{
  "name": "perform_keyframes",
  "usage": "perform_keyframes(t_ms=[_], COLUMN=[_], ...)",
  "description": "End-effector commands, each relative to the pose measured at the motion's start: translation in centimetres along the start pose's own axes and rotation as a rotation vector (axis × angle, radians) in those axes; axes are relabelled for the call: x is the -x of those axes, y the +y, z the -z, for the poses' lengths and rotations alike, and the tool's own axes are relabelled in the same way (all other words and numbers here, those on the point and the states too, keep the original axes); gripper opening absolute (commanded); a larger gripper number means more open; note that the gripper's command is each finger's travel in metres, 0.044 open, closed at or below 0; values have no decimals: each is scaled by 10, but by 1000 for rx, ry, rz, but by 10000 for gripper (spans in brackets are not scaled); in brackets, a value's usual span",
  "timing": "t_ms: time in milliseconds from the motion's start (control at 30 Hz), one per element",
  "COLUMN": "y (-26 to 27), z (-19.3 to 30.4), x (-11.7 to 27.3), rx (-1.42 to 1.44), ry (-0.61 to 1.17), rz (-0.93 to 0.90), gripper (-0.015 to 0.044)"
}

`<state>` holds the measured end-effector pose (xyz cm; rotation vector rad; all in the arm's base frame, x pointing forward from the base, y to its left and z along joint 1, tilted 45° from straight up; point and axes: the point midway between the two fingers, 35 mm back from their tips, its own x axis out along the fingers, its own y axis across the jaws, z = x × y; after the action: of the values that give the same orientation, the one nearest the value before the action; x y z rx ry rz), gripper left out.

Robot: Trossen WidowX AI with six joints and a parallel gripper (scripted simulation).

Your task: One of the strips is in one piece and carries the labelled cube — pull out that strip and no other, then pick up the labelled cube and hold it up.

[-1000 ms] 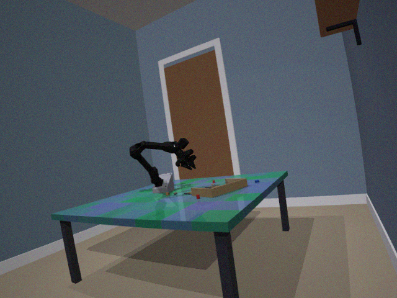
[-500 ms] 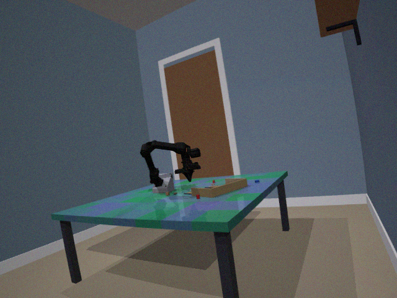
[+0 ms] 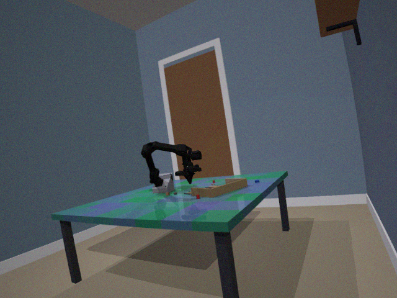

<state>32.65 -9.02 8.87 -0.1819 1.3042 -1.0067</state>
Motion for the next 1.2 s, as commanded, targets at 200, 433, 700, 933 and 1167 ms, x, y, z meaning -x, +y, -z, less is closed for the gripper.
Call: perform_keyframes(t_ms=[200, 433, 700, 933, 1167], y=[1, 1, 1, 1, 1], z=[1, 1, 1, 0, 0], x=[-18, -29, -42, -53, -57], rx=[11, 11, 11, 11, 11], ry=[4, 4, 4, 3, 3], rz=[2, 3, 4, 6, 6], gripper=[0, 0, 0, 0, 0])
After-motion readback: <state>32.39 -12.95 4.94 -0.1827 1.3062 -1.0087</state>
